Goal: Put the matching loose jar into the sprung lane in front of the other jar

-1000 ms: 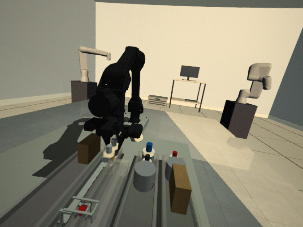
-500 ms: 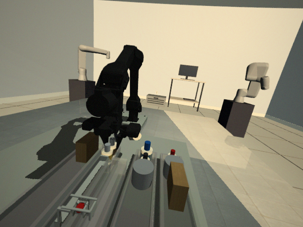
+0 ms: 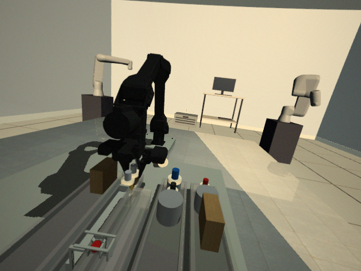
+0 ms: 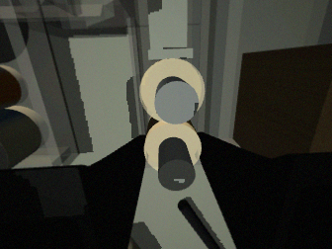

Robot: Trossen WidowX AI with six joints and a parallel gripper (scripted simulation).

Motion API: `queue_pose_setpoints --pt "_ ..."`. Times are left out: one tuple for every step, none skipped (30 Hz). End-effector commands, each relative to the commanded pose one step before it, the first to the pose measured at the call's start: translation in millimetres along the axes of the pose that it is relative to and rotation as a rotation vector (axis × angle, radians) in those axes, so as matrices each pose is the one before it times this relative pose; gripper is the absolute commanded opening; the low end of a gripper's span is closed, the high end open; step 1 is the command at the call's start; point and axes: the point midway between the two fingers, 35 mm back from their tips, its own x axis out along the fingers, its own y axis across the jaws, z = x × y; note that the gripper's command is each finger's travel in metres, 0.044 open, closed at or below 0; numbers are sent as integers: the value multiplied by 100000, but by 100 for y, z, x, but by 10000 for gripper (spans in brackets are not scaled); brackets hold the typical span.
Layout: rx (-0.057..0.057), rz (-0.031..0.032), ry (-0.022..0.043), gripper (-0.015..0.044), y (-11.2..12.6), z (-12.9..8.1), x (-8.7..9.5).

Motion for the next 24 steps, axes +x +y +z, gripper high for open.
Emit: queue_pose_setpoints --pt "-356 -273 -1339 0 -45 197 -25" --pt "0 0 1 0 0 -17 0" --pt "0 0 1 0 0 -17 0" --pt "0 0 1 0 0 -17 0" --pt "0 0 1 0 0 -17 0" --pt "0 0 1 0 0 -17 0" --pt "0 0 1 0 0 -17 0" --pt "0 0 1 0 0 -17 0" --pt "0 0 1 0 0 -17 0" --pt "0 0 1 0 0 -17 0" --pt "0 0 1 0 0 -17 0" --pt "0 0 1 0 0 -17 0" --pt "0 0 1 0 0 -17 0" --pt "0 0 1 0 0 -17 0" --pt "0 0 1 0 0 -17 0" --pt "0 0 1 0 0 -17 0" --pt "0 0 1 0 0 -17 0" --pt "0 0 1 0 0 -17 0" --pt "0 0 1 0 0 -17 0" --pt "0 0 1 0 0 -17 0" --pt "0 0 1 0 0 -17 0" --pt "0 0 1 0 0 -17 0" --pt "0 0 1 0 0 -17 0" --pt "0 0 1 0 0 -17 0"
